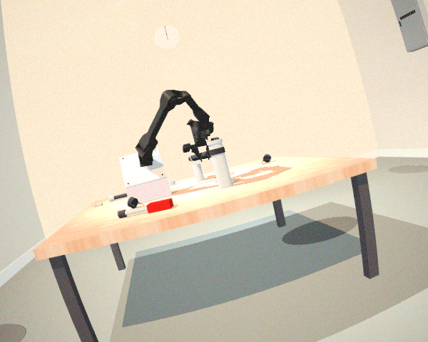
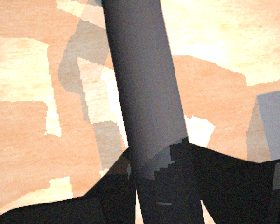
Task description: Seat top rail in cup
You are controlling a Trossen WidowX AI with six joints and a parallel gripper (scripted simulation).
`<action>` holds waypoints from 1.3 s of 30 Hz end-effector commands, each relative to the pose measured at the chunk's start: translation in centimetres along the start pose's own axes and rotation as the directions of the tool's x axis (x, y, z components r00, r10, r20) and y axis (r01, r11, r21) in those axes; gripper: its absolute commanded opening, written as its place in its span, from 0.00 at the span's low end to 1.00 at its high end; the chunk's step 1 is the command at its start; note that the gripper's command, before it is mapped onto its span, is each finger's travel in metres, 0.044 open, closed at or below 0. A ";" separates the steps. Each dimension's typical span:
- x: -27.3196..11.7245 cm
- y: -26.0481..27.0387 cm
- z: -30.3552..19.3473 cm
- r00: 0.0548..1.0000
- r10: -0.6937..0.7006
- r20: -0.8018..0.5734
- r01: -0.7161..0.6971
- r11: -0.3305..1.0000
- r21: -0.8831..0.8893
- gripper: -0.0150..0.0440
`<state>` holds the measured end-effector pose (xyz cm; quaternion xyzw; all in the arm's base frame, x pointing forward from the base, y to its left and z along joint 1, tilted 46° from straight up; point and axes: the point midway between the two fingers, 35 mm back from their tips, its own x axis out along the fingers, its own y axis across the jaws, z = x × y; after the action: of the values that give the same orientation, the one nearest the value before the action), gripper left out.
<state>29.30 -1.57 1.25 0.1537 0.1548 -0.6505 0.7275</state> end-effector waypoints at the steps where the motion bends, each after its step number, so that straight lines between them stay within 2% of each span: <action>1: -0.3 0.2 0.0 1.000 0.011 0.003 -0.011 1.000 -0.004 0.25; 21: -1.0 0.7 0.5 1.000 0.011 0.003 -0.011 1.000 -0.004 0.25; 39: 0.0 0.5 2.4 1.000 0.000 0.004 0.001 1.000 -0.010 0.25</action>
<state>29.64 -2.41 2.69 0.1528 0.1633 -0.6558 0.7211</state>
